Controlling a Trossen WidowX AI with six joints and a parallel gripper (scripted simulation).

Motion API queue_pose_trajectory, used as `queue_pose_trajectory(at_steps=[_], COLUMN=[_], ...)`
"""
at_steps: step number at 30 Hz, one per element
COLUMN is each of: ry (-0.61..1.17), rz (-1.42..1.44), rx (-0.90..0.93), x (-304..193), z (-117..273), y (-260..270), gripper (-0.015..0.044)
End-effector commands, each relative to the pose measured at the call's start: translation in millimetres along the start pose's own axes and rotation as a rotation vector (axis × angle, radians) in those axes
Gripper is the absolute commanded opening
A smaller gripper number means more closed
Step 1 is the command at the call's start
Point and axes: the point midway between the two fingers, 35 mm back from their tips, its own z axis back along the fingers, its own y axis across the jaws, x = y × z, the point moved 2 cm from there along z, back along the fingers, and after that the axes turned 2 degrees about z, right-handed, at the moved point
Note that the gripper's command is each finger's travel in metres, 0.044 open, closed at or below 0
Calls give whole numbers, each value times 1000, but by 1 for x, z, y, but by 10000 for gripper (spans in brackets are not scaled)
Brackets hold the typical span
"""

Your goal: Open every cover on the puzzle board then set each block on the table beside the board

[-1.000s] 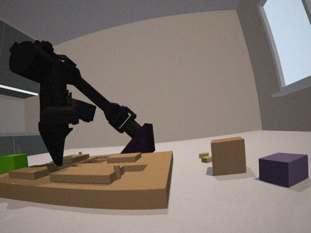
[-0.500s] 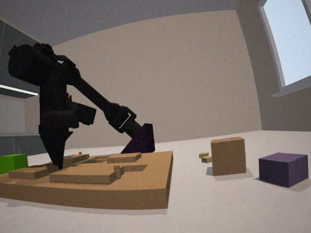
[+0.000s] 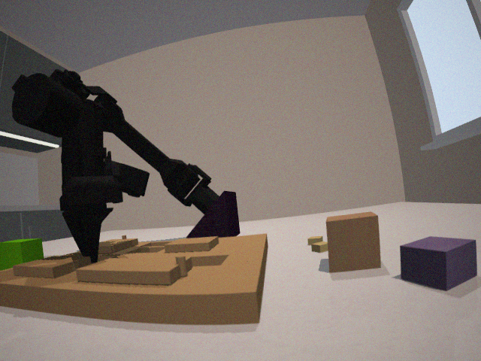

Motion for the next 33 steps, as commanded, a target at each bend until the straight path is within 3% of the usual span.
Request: queue_pose_trajectory(at_steps=[1,33], ry=[0,-2], rz=[-1,5], rx=[0,2], x=[0,1], z=[0,34], y=[0,-1], gripper=[84,80])
